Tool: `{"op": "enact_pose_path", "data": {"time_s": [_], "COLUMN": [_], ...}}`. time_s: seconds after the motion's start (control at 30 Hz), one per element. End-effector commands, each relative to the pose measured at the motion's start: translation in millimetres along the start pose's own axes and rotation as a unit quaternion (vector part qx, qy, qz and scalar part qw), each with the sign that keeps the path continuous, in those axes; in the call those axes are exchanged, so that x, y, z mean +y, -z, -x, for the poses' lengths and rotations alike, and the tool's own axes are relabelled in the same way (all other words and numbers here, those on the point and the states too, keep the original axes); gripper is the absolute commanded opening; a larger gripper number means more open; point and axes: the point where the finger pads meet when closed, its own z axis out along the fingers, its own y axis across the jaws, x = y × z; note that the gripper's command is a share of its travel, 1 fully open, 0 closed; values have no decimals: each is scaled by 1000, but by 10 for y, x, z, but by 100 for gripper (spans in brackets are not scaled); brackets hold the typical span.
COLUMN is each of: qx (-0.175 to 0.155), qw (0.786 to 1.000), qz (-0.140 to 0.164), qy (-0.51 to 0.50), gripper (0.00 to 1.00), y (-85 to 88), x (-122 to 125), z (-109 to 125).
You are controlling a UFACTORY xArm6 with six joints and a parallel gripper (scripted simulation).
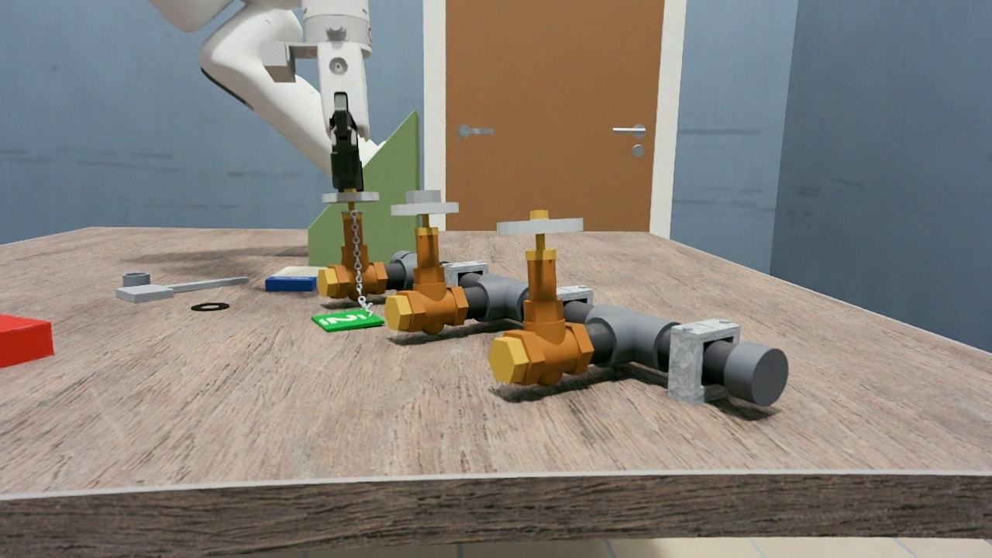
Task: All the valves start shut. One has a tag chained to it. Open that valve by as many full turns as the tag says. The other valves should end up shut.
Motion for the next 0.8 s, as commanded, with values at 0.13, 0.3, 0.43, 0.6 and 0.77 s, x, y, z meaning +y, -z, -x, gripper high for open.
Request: {"op": "enact_pose_path", "data": {"time_s": [0.13, 0.3, 0.43, 0.6, 0.77], "qx": [0, -1, -2, -2, -3], "qw": [1000, 1000, 1000, 1000, 1000], "qz": [-1, -1, 0, 0, 0], "qy": [0, 0, 0, 0, 1], "gripper": [100, 100, 100, 100, 100], "y": [162, 280, 355, 394, 426], "x": [-14, -11, -7, -3, 0], "z": [-2, -1, 1, 2, 3]}}
